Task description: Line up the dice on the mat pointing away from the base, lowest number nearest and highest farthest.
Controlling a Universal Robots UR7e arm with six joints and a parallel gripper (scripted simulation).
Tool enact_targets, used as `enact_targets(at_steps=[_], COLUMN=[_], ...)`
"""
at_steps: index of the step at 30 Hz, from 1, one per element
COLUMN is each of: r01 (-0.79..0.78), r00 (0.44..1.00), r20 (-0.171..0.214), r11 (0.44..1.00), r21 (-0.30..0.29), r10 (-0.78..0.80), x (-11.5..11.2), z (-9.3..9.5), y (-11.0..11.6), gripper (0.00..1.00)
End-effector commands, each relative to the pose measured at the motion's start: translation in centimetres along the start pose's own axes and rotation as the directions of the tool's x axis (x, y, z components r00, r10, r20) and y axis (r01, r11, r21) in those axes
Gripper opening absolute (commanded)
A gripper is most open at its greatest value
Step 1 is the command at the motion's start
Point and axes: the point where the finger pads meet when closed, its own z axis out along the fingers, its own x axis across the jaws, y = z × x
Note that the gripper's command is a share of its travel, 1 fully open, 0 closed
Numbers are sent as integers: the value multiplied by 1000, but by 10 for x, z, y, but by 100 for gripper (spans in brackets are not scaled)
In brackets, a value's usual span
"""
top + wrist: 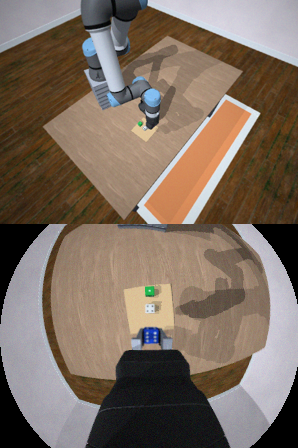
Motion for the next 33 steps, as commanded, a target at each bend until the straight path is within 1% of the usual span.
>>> enact_targets(at_steps=[1, 4, 7, 9, 20, 24, 26, 29, 33], r01=[0, 0, 0, 0, 1, 1, 1, 1, 1], r00=[1000, 1000, 1000, 1000, 1000, 1000, 1000, 1000, 1000], r20=[0, 0, 0, 0, 0, 0, 0, 0, 0], r11=[1000, 1000, 1000, 1000, 1000, 1000, 1000, 1000, 1000], r21=[-1, -2, -3, -3, -2, -2, -2, -2, -2], r10=[0, 0, 0, 0, -1, -1, -1, -1, -1], x=[0, -1, 0, 0, 0, 0, 0, 0, 0], z=[3, 8, 17, 17, 68, 83, 83, 91, 96], y=[1, 2, 2, 2, 2, 2, 2, 2, 2], gripper=[49, 49, 49, 49, 49, 49, 49, 49, 49])
